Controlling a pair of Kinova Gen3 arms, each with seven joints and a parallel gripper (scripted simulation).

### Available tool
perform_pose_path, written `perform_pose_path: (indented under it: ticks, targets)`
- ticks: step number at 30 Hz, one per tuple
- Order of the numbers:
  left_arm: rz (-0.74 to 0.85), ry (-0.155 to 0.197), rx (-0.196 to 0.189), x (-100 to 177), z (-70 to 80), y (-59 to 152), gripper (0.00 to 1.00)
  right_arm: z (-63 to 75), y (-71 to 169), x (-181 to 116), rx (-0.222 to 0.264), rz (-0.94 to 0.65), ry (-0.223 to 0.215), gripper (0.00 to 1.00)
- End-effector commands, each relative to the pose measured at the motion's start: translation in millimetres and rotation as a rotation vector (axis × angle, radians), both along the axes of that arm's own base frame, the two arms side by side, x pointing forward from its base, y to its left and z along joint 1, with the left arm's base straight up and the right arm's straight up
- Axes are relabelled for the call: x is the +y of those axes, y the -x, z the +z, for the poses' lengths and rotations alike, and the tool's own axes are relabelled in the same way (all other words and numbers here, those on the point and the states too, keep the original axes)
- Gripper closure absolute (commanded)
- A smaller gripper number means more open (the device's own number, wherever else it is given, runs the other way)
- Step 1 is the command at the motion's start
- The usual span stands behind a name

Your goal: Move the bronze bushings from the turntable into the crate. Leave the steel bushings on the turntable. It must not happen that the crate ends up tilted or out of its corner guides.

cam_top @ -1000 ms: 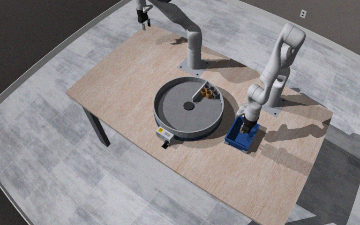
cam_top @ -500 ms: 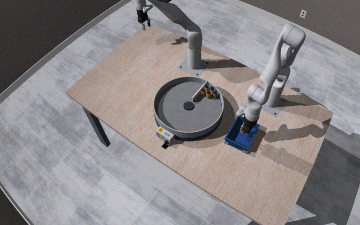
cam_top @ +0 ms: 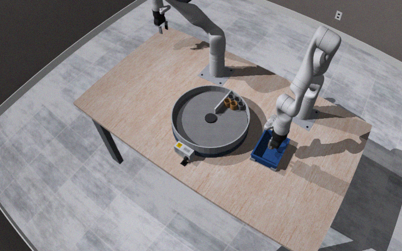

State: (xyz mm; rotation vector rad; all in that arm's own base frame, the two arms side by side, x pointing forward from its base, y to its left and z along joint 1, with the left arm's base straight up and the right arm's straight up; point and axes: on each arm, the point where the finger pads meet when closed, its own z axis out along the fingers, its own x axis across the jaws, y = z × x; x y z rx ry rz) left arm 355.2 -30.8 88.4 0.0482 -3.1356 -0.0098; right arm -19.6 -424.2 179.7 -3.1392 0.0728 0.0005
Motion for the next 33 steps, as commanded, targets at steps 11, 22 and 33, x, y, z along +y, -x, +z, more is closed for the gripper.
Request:
perform_pose_path:
  ticks: [11,22,33]
  targets:
    - [0.0,0.0,-0.001,0.0,-14.7,-0.4,1.0,0.6,0.1,-0.4,0.0,0.0,0.002,0.0]
    - [0.0,0.0,-0.001,0.0,-30.5,-0.4,1.0,0.6,0.1,-0.4,0.0,0.0,0.002,0.0]
    - [0.0,0.0,-0.001,0.0,-39.4,-0.4,1.0,0.6,0.1,-0.4,0.0,0.0,0.002,0.0]
